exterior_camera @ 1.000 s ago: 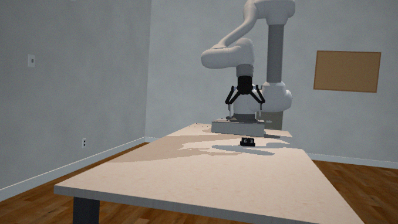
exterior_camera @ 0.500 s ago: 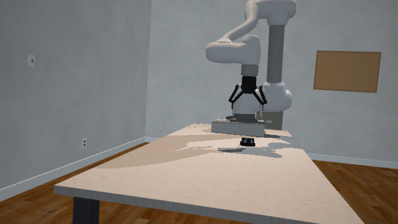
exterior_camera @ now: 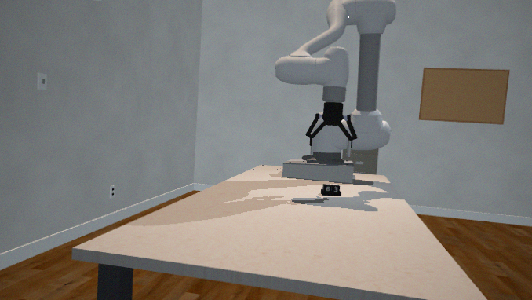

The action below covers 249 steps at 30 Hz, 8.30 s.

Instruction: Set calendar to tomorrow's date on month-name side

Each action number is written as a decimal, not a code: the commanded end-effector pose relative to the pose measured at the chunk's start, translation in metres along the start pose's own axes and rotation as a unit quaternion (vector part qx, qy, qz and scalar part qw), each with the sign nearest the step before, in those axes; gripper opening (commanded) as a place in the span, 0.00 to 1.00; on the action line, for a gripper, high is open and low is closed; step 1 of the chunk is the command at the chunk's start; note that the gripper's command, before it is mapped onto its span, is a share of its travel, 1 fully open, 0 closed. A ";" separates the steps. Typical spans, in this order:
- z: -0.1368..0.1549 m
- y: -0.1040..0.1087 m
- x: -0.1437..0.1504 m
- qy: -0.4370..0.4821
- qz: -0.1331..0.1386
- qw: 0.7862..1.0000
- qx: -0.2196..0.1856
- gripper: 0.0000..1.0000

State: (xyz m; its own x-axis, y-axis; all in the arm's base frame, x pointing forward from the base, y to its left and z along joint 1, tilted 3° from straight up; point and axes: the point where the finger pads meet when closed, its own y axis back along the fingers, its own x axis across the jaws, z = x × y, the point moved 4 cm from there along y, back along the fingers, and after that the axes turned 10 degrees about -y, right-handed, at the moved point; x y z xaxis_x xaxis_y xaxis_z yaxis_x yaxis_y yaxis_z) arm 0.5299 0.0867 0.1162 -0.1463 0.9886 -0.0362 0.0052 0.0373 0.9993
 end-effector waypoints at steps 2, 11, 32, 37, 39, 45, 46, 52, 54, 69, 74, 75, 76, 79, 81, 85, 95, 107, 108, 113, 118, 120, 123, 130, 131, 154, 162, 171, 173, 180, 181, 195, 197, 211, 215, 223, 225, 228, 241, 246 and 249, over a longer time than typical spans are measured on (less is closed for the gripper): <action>-0.001 -0.002 -0.001 0.019 -0.003 1.000 0.005 1.00; -0.001 -0.009 -0.001 0.193 -0.002 0.981 0.005 1.00; -0.001 -0.024 0.000 0.512 0.000 0.859 0.006 1.00; -0.001 -0.026 0.000 0.559 0.000 0.829 0.006 1.00; -0.001 -0.028 0.000 0.593 0.000 0.805 0.006 1.00; -0.001 -0.032 0.000 0.668 0.001 0.744 0.006 1.00; -0.001 -0.032 0.000 0.684 0.001 0.730 0.006 1.00; -0.001 -0.034 0.000 0.708 0.001 0.706 0.006 1.00; -0.001 -0.034 0.000 0.708 0.001 0.706 0.006 0.28; -0.001 -0.034 0.000 0.708 0.001 0.706 0.006 0.28; -0.001 -0.034 0.000 0.708 0.001 0.706 0.006 0.28; -0.001 -0.034 0.000 0.708 0.001 0.706 0.006 0.28; -0.001 -0.034 0.000 0.708 0.001 0.706 0.006 0.28; -0.001 -0.034 0.000 0.708 0.001 0.706 0.006 0.28; -0.001 -0.034 0.000 0.708 0.001 0.706 0.006 0.28; -0.001 -0.034 0.000 0.708 0.001 0.706 0.006 0.28; -0.001 -0.035 0.000 0.708 0.001 0.706 0.006 0.28; -0.001 -0.043 0.000 0.708 0.001 0.706 0.006 0.28; -0.001 -0.044 -0.001 0.708 0.001 0.706 0.006 0.28; -0.001 -0.051 -0.001 0.708 0.001 0.706 0.006 0.28; -0.001 -0.059 -0.001 0.708 0.001 0.706 0.006 0.28; -0.001 -0.061 -0.001 0.708 0.001 0.706 0.006 0.28; -0.001 -0.064 -0.001 0.708 0.001 0.706 0.006 0.28; -0.002 -0.074 -0.001 0.708 0.001 0.706 0.006 0.28; -0.002 -0.075 -0.001 0.708 0.001 0.706 0.006 0.28; -0.002 -0.086 -0.001 0.708 0.001 0.706 0.006 0.28; -0.002 -0.086 -0.001 0.708 0.001 0.706 0.006 0.28; -0.002 -0.086 -0.001 0.708 0.001 0.706 0.006 0.28; -0.002 -0.086 -0.001 0.708 0.001 0.706 0.006 0.28; -0.002 -0.086 -0.001 0.708 0.001 0.706 0.006 0.28; -0.002 -0.086 -0.001 0.708 0.001 0.706 0.006 0.28; -0.002 -0.086 -0.001 0.708 0.001 0.706 0.006 0.28; -0.001 -0.086 -0.002 0.708 0.001 0.706 0.006 0.28; -0.001 -0.086 -0.002 0.708 0.001 0.706 0.006 0.28; -0.001 -0.086 -0.002 0.708 0.001 0.706 0.006 0.28; -0.001 -0.086 -0.002 0.708 0.001 0.706 0.006 0.28; -0.001 -0.086 -0.002 0.708 0.001 0.706 0.006 0.28; -0.001 -0.086 -0.002 0.708 0.001 0.706 0.006 0.28; -0.001 -0.086 -0.002 0.708 0.001 0.706 0.006 0.28; -0.001 -0.086 -0.002 0.708 0.001 0.706 0.006 0.28; -0.001 -0.086 -0.002 0.708 0.001 0.706 0.006 0.28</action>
State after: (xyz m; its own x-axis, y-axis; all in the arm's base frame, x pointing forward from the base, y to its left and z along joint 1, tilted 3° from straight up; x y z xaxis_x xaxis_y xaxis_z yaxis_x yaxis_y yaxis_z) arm 0.5276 0.0821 0.0329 -0.9887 -0.1479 0.0233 0.0167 0.0459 0.9988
